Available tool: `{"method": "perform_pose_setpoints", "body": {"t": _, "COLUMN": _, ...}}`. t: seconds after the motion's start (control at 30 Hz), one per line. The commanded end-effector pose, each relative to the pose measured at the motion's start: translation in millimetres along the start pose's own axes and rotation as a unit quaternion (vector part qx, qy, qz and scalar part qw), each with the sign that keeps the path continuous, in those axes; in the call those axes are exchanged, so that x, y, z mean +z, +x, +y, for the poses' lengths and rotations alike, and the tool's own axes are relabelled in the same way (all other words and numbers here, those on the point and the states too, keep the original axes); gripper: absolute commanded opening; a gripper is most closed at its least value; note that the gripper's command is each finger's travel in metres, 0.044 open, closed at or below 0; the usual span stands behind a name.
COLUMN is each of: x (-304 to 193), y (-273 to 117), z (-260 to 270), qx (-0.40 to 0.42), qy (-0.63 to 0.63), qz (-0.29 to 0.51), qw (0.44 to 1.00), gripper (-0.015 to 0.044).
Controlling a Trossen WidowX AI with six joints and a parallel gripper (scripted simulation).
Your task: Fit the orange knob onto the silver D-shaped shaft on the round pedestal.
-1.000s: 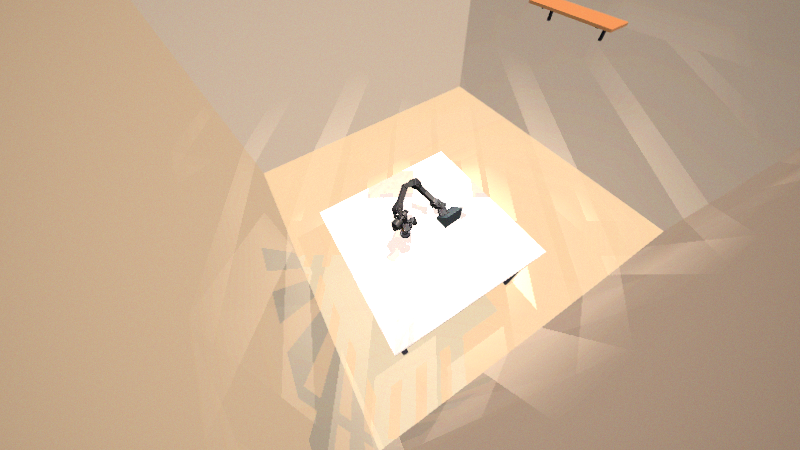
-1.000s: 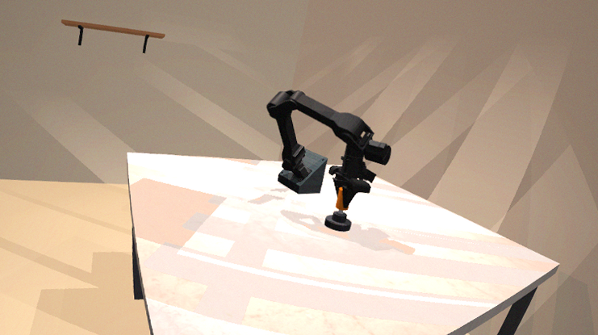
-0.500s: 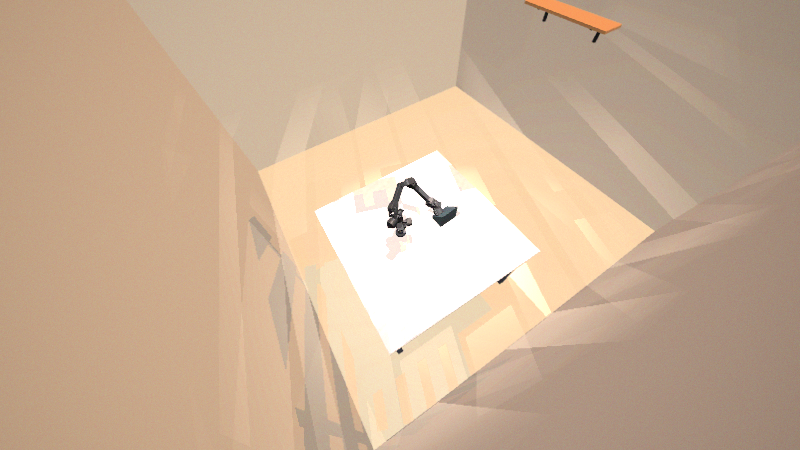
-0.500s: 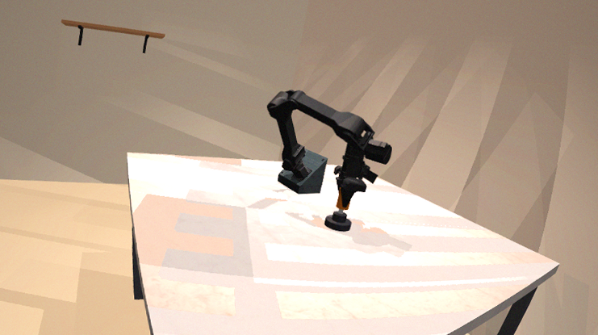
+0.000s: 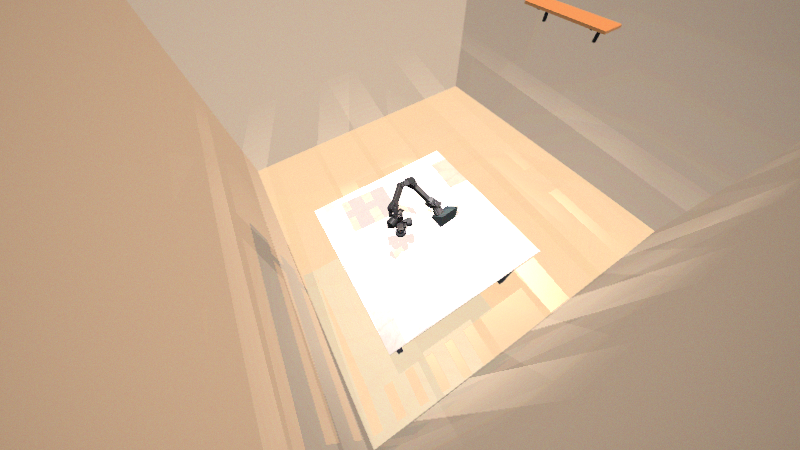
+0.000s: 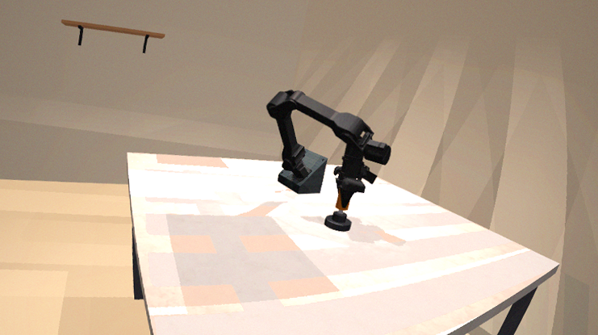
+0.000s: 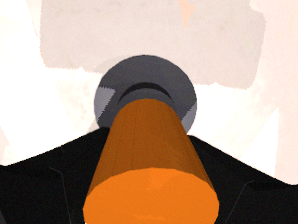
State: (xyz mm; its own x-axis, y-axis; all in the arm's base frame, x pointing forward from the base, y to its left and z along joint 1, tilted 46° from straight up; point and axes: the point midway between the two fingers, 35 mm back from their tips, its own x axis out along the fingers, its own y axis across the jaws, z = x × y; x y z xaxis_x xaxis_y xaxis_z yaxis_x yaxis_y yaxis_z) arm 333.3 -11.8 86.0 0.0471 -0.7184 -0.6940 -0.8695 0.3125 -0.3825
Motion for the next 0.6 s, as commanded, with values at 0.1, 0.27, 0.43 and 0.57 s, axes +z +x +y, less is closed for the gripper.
{"method": "perform_pose_setpoints", "body": {"t": 0.1, "x": 1.1, "y": -4.0, "z": -0.6, "qx": -0.001, "qy": 0.002, "qz": -0.001, "qw": 1.000, "gripper": 0.0000}}
{"method": "perform_pose_setpoints", "body": {"t": 0.27, "x": 1.3, "y": -4.6, "z": -1.2, "qx": -0.001, "qy": 0.045, "qz": -0.001, "qw": 0.999, "gripper": 0.0000}}
{"method": "perform_pose_setpoints", "body": {"t": 0.43, "x": 1.6, "y": -3.2, "z": -1.1, "qx": -0.001, "qy": 0.106, "qz": -0.001, "qw": 0.994, "gripper": 0.0000}}
{"method": "perform_pose_setpoints", "body": {"t": 0.57, "x": 1.1, "y": -1.9, "z": -0.4, "qx": -0.001, "qy": 0.106, "qz": -0.001, "qw": 0.994, "gripper": 0.0000}}
